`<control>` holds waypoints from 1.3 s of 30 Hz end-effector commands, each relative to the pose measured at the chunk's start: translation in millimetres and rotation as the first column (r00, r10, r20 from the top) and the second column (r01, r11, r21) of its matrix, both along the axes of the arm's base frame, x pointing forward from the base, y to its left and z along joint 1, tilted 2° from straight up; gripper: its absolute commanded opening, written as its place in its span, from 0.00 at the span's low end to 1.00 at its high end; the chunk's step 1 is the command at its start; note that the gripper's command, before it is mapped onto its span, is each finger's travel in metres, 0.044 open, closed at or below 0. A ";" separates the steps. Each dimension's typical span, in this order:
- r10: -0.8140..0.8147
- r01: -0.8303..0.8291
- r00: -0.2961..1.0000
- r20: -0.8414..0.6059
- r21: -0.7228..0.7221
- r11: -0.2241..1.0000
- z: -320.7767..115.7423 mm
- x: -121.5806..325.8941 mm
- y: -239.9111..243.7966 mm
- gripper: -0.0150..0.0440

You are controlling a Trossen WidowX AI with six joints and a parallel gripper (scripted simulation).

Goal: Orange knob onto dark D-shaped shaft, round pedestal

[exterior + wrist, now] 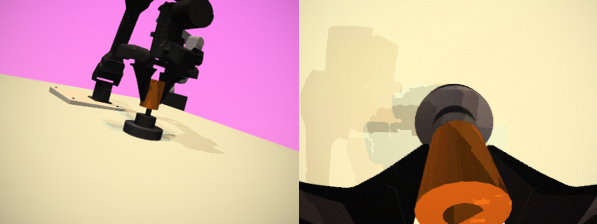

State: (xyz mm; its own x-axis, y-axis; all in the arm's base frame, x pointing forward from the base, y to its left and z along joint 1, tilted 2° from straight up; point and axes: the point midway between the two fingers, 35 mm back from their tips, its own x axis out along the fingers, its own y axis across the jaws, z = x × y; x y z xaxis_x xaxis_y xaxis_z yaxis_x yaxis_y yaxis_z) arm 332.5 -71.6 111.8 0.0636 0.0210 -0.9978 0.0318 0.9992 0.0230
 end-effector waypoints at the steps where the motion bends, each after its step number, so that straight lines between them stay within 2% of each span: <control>1: 0.004 -0.004 1.000 0.002 0.001 1.000 -0.4 1.3 -0.5 0.25; 20: 0.004 -0.004 1.000 0.002 0.001 1.000 -0.4 1.3 -0.5 0.25; 30: -0.081 0.081 0.997 0.000 0.007 0.997 6.4 -0.1 2.1 0.25; 39: -0.081 0.081 0.997 0.000 0.006 0.997 1.5 -0.9 1.9 0.25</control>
